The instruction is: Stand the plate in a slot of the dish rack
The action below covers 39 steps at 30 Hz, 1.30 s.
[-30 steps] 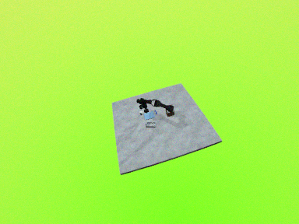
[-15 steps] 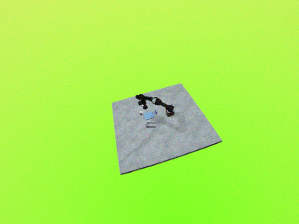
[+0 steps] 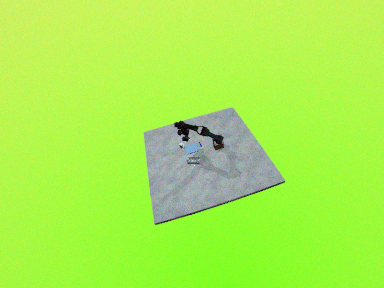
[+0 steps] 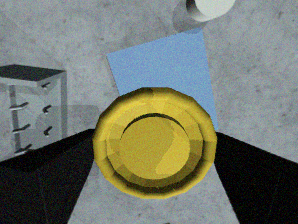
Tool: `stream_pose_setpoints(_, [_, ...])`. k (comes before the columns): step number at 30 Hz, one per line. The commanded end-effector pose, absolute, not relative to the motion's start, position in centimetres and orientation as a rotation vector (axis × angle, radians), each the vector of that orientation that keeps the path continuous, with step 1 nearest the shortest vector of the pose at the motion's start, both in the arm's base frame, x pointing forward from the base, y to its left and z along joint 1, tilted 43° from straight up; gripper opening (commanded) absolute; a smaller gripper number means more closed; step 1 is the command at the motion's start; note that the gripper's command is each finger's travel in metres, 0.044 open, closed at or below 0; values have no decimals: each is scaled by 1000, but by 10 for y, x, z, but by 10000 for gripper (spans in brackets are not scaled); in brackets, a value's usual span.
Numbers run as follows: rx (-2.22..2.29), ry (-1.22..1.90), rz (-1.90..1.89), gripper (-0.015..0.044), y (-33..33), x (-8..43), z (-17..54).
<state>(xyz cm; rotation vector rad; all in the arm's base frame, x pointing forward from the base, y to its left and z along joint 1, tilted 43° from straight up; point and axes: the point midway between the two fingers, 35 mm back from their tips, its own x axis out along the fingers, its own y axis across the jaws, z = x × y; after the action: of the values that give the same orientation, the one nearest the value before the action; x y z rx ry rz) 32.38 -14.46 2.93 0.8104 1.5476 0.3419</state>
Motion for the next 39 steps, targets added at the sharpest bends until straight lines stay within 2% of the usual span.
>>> stream_pose_setpoints(1, [894, 1569, 259, 0, -134, 322, 45])
stream_pose_setpoints(19, [1367, 1677, -249, 0, -72, 299, 105])
stream_pose_setpoints(39, [1858, 1668, -882, 0, -7, 252, 151])
